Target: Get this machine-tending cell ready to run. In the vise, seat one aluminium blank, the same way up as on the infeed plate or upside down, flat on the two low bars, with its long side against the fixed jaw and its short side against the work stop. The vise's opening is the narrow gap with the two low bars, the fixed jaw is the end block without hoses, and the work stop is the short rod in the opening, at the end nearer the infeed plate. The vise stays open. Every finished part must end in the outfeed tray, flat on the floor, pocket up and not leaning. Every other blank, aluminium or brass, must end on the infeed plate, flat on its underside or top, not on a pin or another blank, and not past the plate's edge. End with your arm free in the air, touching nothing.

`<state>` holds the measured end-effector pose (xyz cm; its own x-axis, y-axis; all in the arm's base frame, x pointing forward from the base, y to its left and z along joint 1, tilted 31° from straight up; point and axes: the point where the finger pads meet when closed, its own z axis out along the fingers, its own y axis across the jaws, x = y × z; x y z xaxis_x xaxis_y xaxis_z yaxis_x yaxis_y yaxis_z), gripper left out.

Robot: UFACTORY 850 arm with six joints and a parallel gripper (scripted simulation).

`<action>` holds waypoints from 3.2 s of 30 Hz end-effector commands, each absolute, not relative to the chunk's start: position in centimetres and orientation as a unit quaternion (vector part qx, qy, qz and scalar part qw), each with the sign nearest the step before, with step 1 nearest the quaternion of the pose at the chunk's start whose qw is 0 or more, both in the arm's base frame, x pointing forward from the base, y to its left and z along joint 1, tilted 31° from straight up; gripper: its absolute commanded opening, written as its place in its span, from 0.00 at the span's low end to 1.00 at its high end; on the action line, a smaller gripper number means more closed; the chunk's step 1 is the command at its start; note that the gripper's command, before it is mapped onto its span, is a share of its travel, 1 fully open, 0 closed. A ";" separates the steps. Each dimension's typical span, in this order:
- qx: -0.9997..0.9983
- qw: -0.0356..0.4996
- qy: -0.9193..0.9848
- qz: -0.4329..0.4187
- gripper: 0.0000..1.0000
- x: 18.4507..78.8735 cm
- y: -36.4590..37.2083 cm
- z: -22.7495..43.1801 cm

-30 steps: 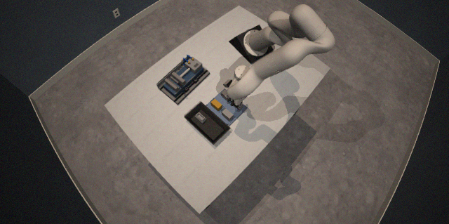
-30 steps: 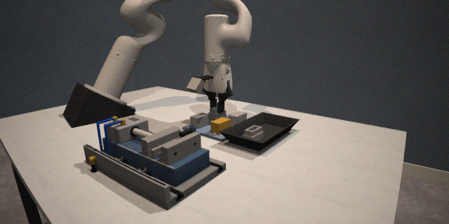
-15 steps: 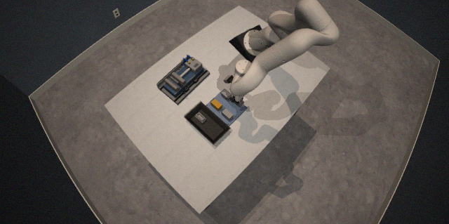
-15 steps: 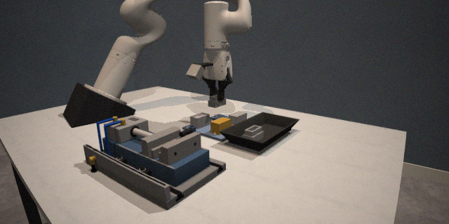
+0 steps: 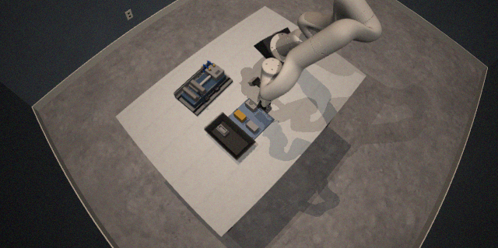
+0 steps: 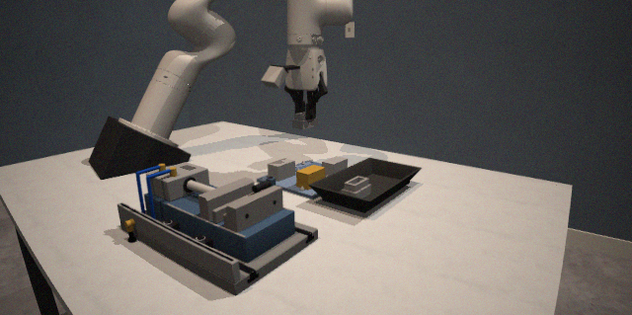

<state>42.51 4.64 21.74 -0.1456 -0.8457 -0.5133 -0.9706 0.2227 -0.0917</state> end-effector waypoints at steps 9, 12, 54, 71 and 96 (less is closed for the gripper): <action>-0.609 0.236 0.745 0.132 0.00 42.5 4.0 22.9; -0.609 0.237 0.745 0.132 0.00 42.8 4.0 22.9; -0.609 0.236 0.745 0.132 0.00 63.1 -0.1 25.1; -0.610 0.236 0.745 0.132 0.00 63.1 0.0 24.9; -0.610 0.236 0.745 0.132 0.00 63.6 1.3 22.7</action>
